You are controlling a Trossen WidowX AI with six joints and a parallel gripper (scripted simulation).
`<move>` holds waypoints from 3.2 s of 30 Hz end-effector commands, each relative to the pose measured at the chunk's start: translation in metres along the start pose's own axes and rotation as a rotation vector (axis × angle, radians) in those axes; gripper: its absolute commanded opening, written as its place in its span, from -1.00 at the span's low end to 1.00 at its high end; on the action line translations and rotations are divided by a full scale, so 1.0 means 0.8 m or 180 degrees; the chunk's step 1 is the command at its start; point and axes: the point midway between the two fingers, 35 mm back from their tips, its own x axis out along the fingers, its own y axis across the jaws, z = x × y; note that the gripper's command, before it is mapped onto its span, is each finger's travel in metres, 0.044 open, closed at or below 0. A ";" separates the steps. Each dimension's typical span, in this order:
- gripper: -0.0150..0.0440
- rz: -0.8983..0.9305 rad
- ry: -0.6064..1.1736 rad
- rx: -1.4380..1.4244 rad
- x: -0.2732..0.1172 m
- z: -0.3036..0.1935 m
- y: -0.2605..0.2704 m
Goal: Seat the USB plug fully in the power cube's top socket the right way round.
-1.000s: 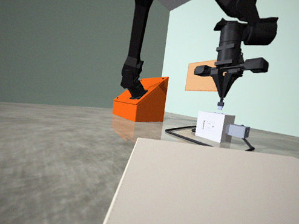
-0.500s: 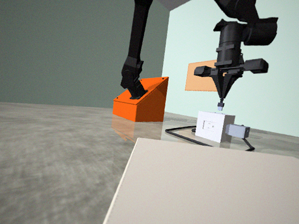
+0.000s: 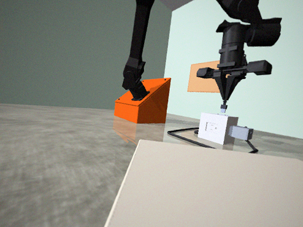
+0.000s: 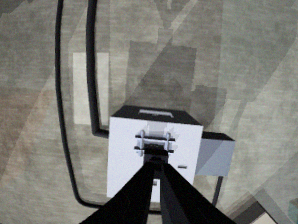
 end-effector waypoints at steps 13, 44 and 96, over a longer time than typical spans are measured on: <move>-0.49 0.0002 -0.0017 -0.0010 0.003 0.001 0.000; -0.49 0.0002 -0.0017 -0.0010 0.007 0.000 0.000; -0.49 0.0002 -0.0016 -0.0009 0.015 -0.001 0.000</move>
